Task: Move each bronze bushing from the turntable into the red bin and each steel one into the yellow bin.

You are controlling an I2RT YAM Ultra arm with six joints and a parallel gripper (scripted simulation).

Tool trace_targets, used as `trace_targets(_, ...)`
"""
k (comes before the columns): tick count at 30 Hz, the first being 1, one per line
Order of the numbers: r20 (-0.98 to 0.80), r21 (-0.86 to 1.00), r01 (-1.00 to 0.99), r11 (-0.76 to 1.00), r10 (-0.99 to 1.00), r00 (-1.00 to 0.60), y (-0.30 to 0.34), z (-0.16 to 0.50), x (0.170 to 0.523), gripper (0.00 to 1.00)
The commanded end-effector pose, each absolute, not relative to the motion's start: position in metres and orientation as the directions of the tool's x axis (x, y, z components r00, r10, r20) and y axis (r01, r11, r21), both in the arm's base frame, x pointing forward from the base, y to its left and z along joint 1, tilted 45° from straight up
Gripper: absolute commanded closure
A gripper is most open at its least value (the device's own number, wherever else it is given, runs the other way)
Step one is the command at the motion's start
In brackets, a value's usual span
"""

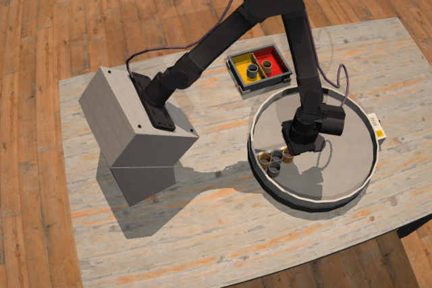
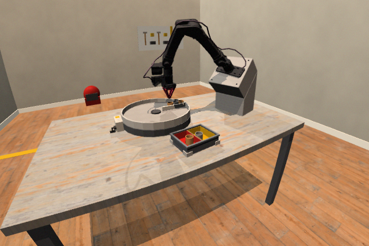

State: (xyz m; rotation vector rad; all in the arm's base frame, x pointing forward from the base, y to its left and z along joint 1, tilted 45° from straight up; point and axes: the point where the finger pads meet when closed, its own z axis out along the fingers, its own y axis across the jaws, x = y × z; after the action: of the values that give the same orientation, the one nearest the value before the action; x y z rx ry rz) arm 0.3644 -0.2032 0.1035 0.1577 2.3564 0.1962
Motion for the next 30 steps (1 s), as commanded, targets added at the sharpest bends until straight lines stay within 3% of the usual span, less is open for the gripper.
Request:
trace_targets(1, -0.698, 0.185, 0.068, 0.98, 0.179, -0.694, -0.2153, 0.1095, 0.3632, 0.86)
trace_targets(30, -0.704, 0.179, 0.067, 0.982, 0.175, -0.688, -0.2155, 0.1136, 0.3634, 0.86)
